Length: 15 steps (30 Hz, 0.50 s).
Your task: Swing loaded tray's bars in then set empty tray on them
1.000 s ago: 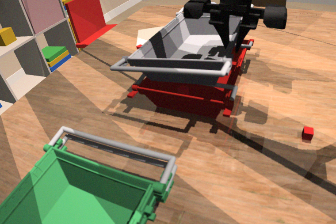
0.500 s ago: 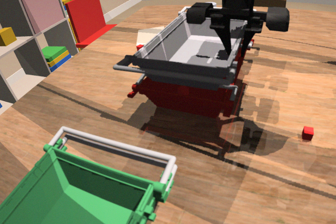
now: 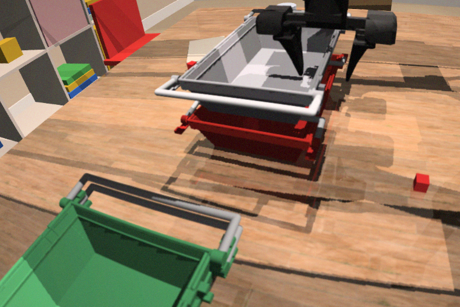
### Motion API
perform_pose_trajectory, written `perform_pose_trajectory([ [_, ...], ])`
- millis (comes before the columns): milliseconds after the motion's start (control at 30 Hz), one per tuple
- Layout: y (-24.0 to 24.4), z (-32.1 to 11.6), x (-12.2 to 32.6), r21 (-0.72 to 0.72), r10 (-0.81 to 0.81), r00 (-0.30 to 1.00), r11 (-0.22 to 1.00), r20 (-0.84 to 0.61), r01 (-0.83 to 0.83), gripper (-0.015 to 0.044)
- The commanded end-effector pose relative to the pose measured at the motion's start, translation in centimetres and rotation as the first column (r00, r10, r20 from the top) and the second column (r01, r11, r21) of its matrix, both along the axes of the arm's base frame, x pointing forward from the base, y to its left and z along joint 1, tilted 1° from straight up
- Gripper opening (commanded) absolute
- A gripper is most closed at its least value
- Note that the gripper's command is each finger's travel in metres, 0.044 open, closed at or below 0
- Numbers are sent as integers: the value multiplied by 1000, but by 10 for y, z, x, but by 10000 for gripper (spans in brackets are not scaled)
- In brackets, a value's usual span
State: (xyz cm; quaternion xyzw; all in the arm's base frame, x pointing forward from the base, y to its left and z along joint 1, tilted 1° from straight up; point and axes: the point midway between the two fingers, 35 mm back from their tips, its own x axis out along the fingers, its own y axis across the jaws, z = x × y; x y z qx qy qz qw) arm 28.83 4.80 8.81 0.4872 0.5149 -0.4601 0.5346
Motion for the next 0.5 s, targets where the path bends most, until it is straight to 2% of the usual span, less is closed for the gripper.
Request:
perform_pose_trajectory([
  [0, 1, 0, -1, 3, -4, 1000, 1000, -3, 4, 396],
  [100, 1, 0, -1, 3, -4, 1000, 1000, -3, 4, 440],
  [467, 0, 12, 2, 0, 0, 1000, 1000, 0, 0, 440],
])
